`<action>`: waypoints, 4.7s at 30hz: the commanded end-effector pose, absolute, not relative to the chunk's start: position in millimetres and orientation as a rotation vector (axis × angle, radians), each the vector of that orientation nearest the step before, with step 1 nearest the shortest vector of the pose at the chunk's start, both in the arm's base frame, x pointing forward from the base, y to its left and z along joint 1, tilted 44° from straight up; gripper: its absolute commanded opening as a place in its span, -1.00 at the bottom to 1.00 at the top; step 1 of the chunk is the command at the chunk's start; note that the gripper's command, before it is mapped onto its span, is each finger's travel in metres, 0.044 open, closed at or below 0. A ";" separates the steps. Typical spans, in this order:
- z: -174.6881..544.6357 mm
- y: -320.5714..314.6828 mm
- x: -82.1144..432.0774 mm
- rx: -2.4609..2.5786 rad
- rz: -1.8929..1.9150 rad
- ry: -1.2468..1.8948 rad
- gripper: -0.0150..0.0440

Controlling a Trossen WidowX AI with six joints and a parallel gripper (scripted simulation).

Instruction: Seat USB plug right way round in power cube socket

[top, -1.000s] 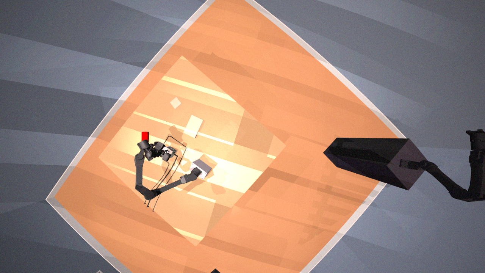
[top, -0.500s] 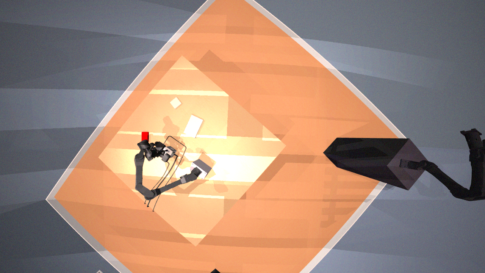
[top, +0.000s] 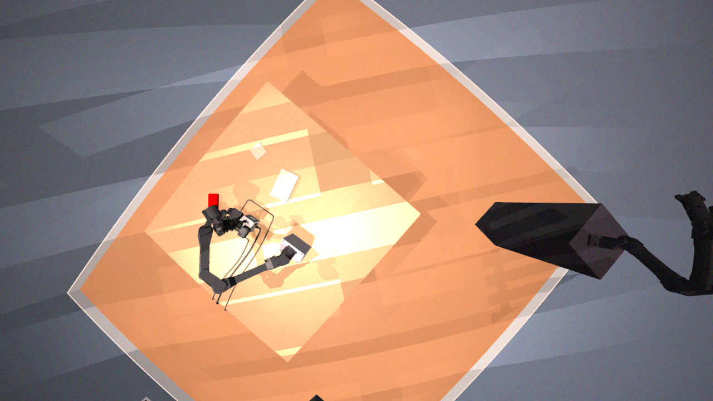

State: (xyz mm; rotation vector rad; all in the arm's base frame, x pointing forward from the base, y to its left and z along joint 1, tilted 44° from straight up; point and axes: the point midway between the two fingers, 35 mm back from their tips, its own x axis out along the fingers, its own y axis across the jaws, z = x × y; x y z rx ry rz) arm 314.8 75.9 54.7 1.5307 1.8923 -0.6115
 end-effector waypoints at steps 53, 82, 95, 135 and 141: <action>52.3 83.3 314.0 1.551 -0.573 1.921 -0.49; 51.0 86.9 313.6 1.560 -0.556 1.935 -0.49; 50.5 88.5 313.4 1.565 -0.549 1.942 -0.49; 47.1 91.9 312.8 1.566 -0.547 1.943 -0.49; 46.6 92.4 312.7 1.566 -0.547 1.943 -0.49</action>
